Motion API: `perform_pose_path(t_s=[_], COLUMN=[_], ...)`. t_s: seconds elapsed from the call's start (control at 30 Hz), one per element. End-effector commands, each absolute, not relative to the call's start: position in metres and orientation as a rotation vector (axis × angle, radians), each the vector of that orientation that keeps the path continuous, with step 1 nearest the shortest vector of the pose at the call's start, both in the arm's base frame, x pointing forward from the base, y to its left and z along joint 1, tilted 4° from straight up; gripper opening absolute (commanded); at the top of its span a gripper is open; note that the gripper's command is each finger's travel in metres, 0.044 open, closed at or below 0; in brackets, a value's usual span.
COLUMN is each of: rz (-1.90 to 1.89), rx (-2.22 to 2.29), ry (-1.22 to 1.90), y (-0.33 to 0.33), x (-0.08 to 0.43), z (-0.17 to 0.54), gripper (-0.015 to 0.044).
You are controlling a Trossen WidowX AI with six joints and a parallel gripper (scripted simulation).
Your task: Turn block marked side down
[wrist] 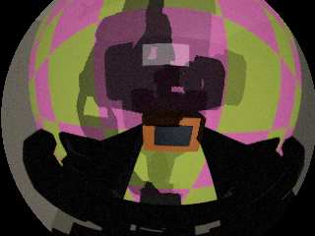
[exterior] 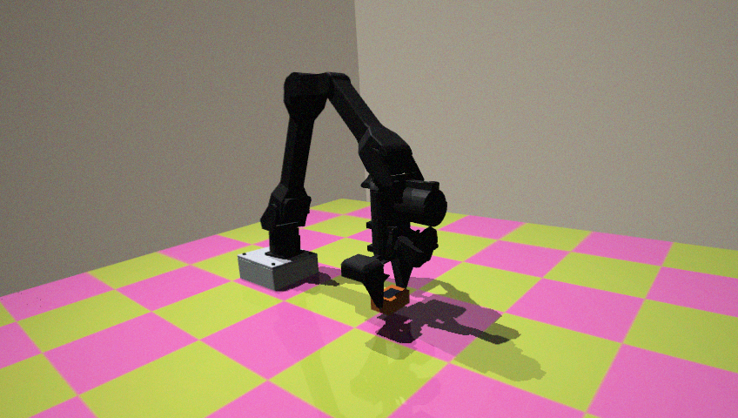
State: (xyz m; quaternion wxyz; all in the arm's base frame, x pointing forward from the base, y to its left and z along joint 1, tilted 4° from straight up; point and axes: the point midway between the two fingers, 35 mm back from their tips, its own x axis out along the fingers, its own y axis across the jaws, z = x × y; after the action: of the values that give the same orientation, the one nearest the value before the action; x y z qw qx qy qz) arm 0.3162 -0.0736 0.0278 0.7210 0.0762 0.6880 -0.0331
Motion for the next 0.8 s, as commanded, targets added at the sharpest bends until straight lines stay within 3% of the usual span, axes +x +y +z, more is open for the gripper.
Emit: perform_pose_path(t_s=[0.0, 0.77], rz=[-0.073, -0.100], rx=[0.166, 0.150], ry=[1.503, 1.160], y=[-0.075, -0.076], x=[0.320, 0.321], z=[0.040, 0.030], gripper=[0.0000, 0.0000])
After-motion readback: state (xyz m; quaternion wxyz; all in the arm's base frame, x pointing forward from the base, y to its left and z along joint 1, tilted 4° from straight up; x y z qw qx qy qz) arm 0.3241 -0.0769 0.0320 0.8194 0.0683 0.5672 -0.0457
